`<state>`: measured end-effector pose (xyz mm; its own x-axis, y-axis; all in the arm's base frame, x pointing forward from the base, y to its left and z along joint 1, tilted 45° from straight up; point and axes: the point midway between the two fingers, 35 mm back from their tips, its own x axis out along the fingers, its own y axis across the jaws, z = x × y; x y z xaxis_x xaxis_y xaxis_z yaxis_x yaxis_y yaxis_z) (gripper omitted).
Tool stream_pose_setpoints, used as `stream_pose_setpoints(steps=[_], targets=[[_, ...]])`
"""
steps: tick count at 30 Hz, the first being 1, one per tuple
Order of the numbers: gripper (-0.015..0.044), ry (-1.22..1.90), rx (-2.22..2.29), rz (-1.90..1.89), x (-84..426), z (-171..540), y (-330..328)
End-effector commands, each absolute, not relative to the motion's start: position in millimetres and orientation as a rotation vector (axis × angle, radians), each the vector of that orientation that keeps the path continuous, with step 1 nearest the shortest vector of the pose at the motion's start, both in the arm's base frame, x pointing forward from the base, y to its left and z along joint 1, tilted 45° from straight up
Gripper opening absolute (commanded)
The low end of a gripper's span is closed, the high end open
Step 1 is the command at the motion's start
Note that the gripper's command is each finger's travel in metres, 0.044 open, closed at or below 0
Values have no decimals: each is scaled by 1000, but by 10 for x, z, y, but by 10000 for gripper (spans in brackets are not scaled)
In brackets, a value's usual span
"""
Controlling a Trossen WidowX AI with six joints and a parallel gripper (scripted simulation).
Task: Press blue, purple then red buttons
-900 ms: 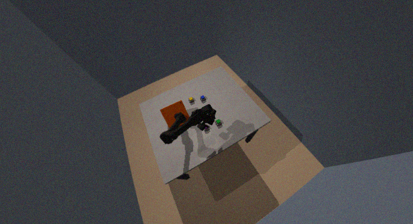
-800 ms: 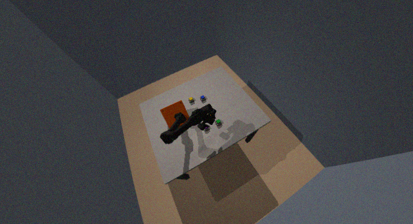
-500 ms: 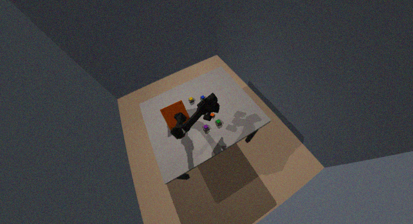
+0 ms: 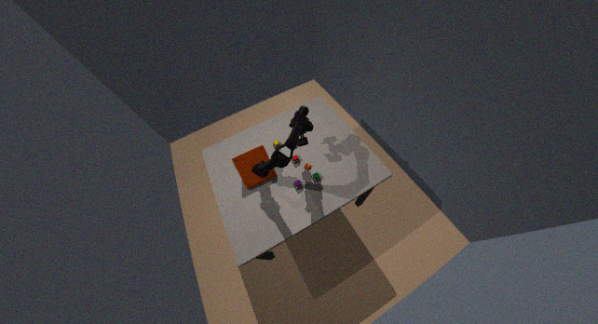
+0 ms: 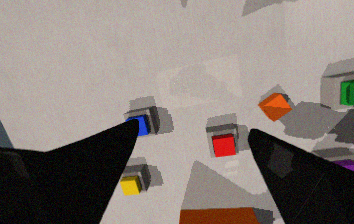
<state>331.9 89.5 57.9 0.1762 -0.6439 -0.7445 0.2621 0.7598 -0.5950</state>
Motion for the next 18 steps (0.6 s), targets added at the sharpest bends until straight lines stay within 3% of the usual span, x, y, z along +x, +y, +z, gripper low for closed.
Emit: stream_pose_setpoints(steps=[1, 9, 18], targets=[[400, 1376, -504, -606, 3226, 62, 1209], [400, 1479, -616, -574, 3081, -381, 1413], [164, 1478, -618, -577, 3094, -825, 981]])
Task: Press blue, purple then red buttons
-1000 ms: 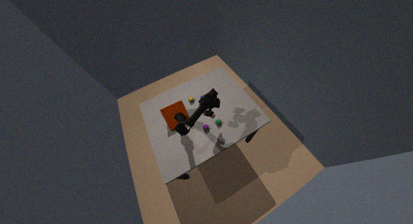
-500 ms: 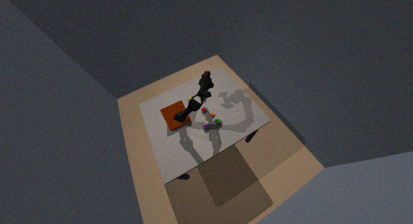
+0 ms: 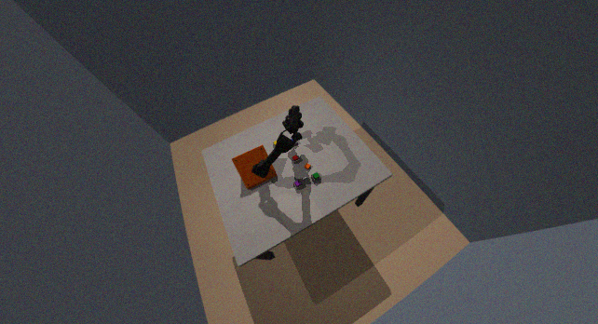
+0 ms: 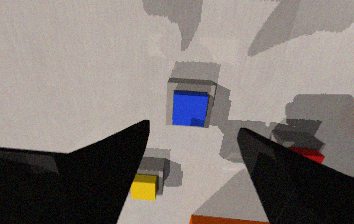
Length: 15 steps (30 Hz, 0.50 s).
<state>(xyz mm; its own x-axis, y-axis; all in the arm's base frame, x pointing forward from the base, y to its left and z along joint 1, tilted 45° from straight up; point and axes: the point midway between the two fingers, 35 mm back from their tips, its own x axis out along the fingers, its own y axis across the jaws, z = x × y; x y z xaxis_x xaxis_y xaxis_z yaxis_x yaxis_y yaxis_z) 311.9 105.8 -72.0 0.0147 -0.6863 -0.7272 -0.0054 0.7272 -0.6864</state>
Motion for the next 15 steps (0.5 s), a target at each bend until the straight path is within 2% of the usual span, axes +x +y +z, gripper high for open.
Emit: stream_pose_setpoints(steps=[1, 6, 15], targets=[[137, 1478, -618, -577, 3094, -825, 981], [20, 1478, -618, -577, 3094, -825, 981], [20, 1478, -618, -577, 3094, -825, 981]])
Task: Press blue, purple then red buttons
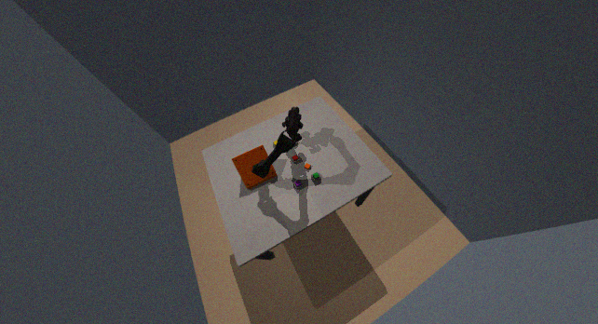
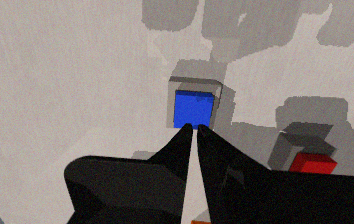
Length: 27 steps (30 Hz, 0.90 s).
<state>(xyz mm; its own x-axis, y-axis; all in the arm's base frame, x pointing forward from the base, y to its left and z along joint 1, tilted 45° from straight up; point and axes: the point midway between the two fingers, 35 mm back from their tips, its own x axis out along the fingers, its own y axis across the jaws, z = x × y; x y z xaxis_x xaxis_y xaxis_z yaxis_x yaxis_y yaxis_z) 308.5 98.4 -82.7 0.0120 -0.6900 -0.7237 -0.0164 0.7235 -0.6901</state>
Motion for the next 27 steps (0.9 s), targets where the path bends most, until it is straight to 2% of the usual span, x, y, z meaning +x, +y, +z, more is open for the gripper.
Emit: stream_pose_setpoints(steps=[1, 27], targets=[[20, 1478, -618, -577, 3094, -827, 979], [20, 1477, -619, -578, 3100, -1070, 740]])
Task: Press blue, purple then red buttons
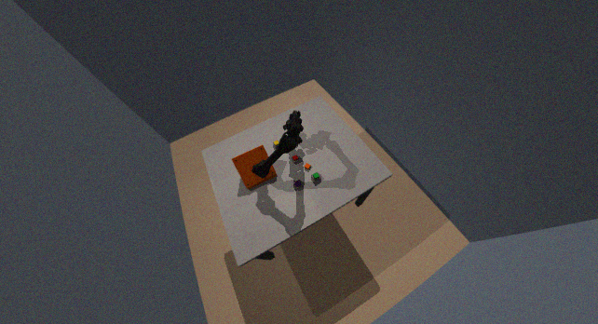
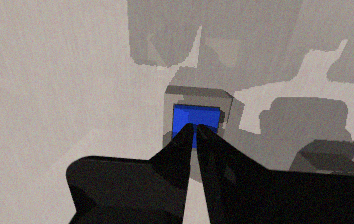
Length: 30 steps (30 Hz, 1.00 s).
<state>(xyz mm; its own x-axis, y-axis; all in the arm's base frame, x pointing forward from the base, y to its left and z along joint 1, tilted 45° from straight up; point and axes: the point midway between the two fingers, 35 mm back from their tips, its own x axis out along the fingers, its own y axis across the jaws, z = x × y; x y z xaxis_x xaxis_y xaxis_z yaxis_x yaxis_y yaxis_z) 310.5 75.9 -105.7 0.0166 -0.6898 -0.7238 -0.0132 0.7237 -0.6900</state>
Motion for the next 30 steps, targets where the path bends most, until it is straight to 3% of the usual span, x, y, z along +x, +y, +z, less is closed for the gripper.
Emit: stream_pose_setpoints(steps=[1, 14, 30], targets=[[20, 1477, -619, -578, 3100, -1070, 740], [20, 1477, -619, -578, 3100, -1070, 740], [20, 1479, -616, -574, 3081, -381, 1413]])
